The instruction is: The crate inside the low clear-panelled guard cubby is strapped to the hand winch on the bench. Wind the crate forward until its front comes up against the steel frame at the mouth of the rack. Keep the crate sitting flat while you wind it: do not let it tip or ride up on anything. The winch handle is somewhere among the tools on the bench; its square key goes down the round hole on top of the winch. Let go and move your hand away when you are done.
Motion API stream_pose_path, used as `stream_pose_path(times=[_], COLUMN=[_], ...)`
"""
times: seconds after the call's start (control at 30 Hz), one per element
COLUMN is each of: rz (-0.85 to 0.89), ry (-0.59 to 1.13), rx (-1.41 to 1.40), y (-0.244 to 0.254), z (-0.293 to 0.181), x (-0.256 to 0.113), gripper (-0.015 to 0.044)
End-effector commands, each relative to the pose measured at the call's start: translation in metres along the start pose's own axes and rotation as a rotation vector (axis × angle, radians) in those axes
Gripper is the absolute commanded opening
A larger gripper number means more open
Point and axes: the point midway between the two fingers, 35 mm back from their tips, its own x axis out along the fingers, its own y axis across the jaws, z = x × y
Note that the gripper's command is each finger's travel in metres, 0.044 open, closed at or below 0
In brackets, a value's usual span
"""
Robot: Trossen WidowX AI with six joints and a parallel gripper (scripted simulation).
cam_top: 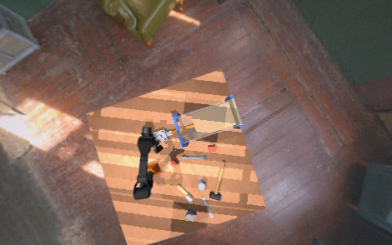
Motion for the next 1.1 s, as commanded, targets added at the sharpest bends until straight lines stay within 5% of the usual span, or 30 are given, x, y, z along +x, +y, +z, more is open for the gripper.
stream_pose_path(times=[0.0,0.77,1.07], rz=[0.001,-0.011,-0.002], ry=[0.000,-0.004,-0.001], rx=[0.047,0.281,0.022], y=[-0.003,-0.013,-0.002], z=[-0.001,-0.002,-0.001], x=[0.001,0.000,0.003], gripper=[0.0000,0.0000,0.0000])
